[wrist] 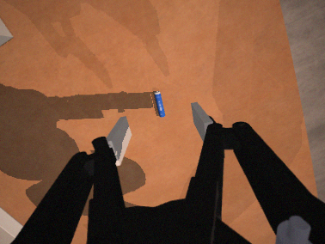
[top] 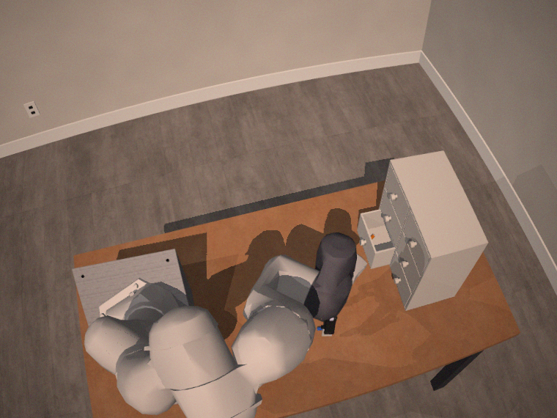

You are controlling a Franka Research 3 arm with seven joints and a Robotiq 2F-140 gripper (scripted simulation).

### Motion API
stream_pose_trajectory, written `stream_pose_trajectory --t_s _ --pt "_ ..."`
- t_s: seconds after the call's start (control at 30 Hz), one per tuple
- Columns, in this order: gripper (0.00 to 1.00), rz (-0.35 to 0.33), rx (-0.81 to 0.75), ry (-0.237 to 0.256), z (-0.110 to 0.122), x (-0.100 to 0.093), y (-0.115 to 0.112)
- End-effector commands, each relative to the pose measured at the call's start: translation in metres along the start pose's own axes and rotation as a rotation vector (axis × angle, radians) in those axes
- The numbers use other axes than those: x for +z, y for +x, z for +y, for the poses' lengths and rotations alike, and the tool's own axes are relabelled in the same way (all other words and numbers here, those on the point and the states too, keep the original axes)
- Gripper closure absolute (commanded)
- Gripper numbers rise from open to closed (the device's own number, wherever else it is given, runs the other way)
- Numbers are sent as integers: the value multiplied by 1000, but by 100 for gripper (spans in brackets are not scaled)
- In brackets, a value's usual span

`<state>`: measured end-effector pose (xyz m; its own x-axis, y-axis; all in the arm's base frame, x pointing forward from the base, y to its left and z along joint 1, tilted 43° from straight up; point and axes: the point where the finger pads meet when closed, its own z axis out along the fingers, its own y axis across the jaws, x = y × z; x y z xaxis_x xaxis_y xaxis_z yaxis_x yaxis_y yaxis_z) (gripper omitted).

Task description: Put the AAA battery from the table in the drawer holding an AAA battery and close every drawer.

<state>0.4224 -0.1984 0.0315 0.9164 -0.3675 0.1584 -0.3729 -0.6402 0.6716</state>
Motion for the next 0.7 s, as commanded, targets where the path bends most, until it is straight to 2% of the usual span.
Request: stream_pose_trajectory --t_s 0.0,0.67 --pt "85 3 -11 4 -1 0 0" --pt "85 3 -11 4 -1 3 1"
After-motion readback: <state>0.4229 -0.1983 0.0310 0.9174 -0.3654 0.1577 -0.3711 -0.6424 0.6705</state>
